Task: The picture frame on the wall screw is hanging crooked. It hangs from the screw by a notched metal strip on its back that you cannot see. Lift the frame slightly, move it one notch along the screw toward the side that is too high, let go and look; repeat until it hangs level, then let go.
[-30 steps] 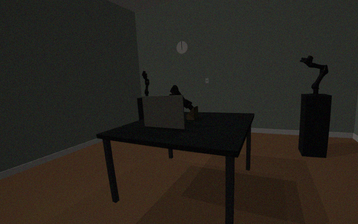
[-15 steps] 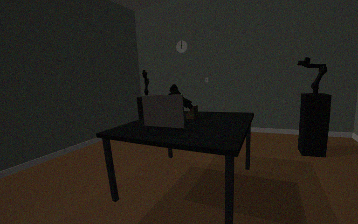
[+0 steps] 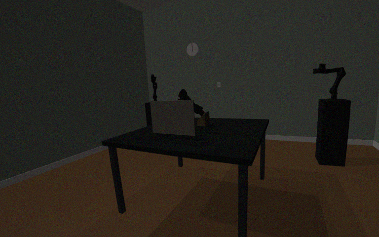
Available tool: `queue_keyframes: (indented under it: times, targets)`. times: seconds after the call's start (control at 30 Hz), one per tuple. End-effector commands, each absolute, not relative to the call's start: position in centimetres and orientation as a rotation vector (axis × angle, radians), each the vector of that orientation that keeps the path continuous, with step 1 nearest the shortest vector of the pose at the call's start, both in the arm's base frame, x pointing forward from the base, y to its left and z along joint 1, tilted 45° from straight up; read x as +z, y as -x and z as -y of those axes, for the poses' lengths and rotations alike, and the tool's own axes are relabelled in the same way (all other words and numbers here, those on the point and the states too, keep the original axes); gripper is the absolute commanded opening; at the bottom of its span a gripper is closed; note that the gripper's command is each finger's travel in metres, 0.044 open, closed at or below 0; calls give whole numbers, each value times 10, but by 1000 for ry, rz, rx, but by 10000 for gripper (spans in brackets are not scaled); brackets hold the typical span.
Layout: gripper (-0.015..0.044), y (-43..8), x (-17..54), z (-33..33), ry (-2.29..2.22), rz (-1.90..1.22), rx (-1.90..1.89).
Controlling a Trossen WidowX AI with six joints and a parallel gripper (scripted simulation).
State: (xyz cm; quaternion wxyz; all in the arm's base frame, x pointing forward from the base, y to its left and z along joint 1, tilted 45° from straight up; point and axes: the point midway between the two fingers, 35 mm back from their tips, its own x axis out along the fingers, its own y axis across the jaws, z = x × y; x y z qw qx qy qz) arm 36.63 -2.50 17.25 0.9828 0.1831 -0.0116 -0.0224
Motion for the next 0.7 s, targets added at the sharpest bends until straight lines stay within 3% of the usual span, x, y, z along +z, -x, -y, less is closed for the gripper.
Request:
queue_keyframes:
  times: [0.0,0.67]
  targets:
    - [260,-374,175,26,-373,32,-47]
    - [260,-388,175,27,-373,32,-46]
